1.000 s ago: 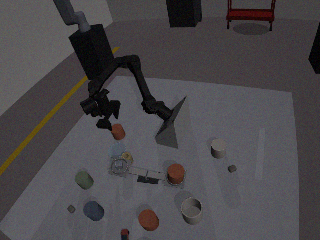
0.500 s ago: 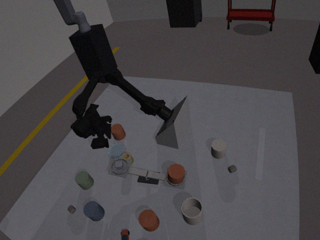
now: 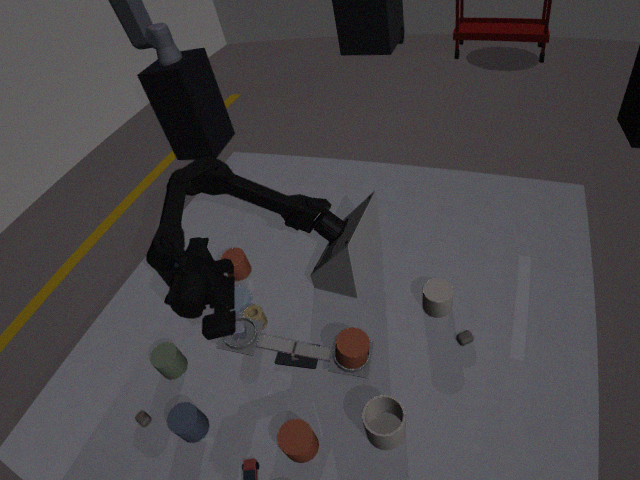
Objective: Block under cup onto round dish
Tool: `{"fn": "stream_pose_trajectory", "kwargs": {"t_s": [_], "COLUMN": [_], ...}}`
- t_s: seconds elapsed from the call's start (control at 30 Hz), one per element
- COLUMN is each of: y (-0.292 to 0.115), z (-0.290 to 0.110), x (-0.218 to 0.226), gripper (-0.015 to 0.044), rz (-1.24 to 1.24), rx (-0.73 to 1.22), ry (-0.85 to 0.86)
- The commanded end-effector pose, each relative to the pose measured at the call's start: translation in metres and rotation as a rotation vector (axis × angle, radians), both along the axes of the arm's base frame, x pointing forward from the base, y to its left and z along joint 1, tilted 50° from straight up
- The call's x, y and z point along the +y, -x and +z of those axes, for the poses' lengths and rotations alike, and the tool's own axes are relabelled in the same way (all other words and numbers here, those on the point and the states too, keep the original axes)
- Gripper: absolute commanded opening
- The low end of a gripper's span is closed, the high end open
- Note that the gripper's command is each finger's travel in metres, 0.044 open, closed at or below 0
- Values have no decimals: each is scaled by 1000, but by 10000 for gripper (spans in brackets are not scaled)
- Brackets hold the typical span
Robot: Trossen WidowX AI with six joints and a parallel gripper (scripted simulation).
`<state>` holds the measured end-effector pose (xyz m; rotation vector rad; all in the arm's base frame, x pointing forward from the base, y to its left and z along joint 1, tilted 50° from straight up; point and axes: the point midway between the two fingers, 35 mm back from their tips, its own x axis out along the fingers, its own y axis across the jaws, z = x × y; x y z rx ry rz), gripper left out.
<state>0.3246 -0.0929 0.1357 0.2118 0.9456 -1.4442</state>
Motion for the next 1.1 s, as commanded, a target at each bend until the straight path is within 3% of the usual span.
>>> {"fn": "stream_pose_trajectory", "kwargs": {"t_s": [0.0,0.97,1.07], "y": [-1,5,5], "z": [-8,-33,-33], "x": [-9,-39,-39], "gripper": [260,260,181], "rz": [-6,-6,-6], "rx": [-2,-3,-3], "ry": [7,8,8]}}
